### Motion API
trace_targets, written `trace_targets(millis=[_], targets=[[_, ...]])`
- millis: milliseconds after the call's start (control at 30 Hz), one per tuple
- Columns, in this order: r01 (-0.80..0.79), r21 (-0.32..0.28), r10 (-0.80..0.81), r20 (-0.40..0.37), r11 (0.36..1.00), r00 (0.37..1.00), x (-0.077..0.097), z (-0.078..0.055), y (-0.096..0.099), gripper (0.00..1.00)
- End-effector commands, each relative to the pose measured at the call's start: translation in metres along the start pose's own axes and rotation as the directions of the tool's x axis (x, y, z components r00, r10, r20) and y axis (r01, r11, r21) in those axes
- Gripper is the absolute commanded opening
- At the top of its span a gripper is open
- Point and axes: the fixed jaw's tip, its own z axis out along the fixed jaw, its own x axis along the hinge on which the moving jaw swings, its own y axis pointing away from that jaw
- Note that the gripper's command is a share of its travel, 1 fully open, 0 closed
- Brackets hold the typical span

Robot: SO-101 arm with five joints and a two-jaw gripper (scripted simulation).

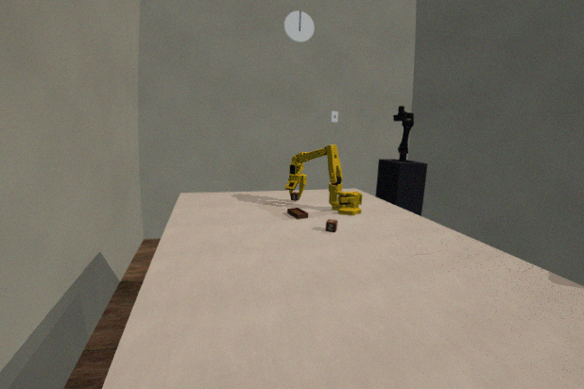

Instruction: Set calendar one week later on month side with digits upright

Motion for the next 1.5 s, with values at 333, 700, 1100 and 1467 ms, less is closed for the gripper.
trace_targets(millis=[333, 700, 1100, 1467], targets=[[-0.001, 0.059, 0.001, -0.011, 0.998, 1.0, 0.001, -0.043, -0.004, 0.0], [-0.001, 0.059, 0.002, -0.011, 0.998, 1.0, 0.001, -0.049, -0.003, 0.0], [-0.082, 0.06, 0.082, -0.006, 0.995, 0.997, 0.002, -0.049, -0.001, 0.0], [-0.312, 0.06, 0.312, 0.007, 0.948, 0.95, 0.006, -0.048, 0.003, 0.0]])
